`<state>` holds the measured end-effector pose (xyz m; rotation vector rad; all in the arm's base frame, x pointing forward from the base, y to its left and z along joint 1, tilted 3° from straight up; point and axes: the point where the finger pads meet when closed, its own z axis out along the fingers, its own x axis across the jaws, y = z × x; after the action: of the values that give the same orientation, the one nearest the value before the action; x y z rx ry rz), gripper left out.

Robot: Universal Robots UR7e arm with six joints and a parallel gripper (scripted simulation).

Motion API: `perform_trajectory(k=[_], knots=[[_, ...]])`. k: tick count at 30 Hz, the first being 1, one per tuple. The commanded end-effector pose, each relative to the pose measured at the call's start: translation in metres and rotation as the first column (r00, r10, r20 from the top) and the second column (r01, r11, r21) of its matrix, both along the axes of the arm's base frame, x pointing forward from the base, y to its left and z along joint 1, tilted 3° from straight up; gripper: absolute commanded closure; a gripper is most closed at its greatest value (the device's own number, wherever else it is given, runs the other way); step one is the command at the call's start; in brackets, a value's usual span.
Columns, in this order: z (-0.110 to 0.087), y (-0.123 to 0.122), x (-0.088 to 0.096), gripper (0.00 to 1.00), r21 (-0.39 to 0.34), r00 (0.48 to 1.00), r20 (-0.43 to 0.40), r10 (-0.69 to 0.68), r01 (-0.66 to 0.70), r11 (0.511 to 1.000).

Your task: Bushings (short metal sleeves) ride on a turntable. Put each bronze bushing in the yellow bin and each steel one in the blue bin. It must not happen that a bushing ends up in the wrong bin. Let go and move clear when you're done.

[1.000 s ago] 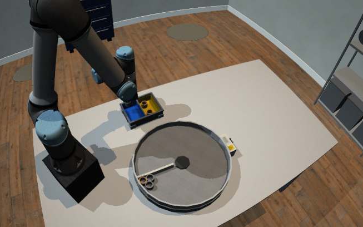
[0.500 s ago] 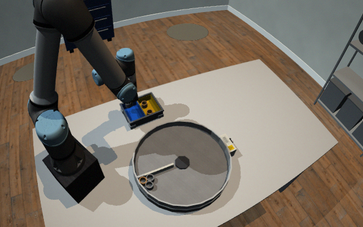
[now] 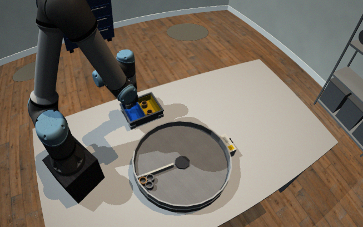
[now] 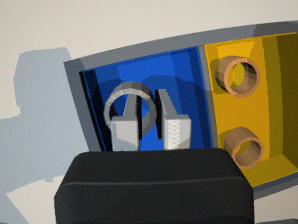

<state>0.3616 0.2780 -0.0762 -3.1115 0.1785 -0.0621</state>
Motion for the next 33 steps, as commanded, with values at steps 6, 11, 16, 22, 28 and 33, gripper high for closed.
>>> perform_trajectory(k=[6, 11, 16, 22, 28, 33], knots=[[-0.006, 0.0, 0.001, 1.0, 0.001, 1.0, 0.001, 0.0, 0.0, 1.0], [-0.008, 0.0, 0.001, 1.0, 0.001, 1.0, 0.001, 0.0, 0.0, 1.0], [-0.012, 0.0, 0.001, 1.0, 0.001, 1.0, 0.001, 0.0, 0.0, 1.0], [-0.012, 0.0, 0.001, 1.0, 0.001, 1.0, 0.001, 0.0, 0.0, 1.0], [-0.017, 0.001, 0.001, 1.0, 0.001, 1.0, 0.001, 0.0, 0.0, 1.0], [-0.018, 0.001, 0.001, 1.0, 0.001, 1.0, 0.001, 0.0, 0.0, 1.0]])
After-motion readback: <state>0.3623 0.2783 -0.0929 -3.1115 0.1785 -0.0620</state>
